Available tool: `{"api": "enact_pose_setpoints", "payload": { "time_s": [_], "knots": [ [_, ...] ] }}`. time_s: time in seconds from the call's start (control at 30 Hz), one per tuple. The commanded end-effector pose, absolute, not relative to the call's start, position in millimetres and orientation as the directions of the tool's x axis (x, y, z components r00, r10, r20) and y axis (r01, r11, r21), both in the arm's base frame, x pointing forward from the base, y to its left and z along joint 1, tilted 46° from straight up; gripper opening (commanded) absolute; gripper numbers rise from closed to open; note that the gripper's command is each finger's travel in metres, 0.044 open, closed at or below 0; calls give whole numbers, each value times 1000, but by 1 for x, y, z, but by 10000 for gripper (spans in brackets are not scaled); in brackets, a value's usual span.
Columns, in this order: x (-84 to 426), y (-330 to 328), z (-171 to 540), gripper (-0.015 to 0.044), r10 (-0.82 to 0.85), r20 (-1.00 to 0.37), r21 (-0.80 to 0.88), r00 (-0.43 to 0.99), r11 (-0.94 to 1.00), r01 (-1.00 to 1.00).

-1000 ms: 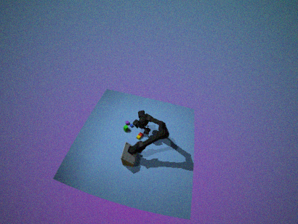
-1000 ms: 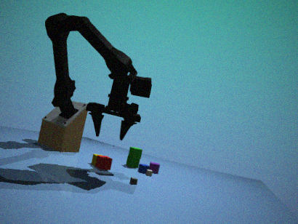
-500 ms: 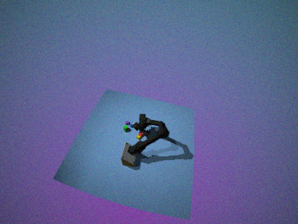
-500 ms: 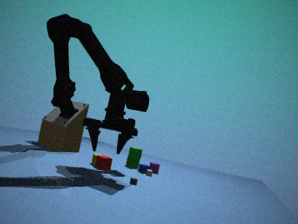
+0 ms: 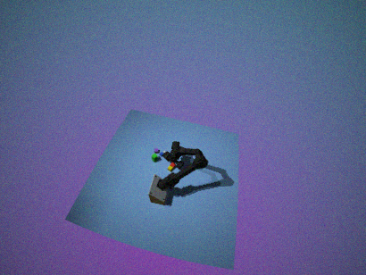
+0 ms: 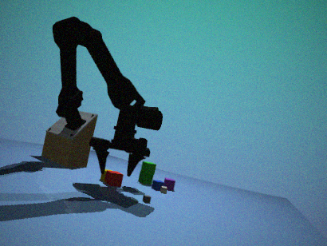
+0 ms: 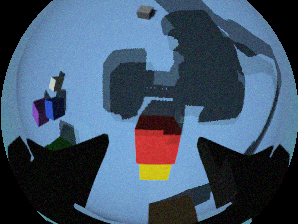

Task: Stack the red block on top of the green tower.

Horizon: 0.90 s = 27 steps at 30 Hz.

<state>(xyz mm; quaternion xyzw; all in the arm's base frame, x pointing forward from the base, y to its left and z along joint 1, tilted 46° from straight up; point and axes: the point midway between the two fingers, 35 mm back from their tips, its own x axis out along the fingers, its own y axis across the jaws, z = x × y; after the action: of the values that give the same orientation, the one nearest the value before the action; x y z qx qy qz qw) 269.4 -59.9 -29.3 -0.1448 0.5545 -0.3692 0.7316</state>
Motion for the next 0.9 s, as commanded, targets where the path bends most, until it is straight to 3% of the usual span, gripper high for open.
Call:
{"api": "enact_pose_setpoints", "payload": {
  "time_s": [0.0,0.87],
  "knots": [
    [267,-66,-35,440,-705,-702,-630,104,682,372],
    [268,-78,-45,440,-707,-700,-632,104,680,372]
  ]
}}
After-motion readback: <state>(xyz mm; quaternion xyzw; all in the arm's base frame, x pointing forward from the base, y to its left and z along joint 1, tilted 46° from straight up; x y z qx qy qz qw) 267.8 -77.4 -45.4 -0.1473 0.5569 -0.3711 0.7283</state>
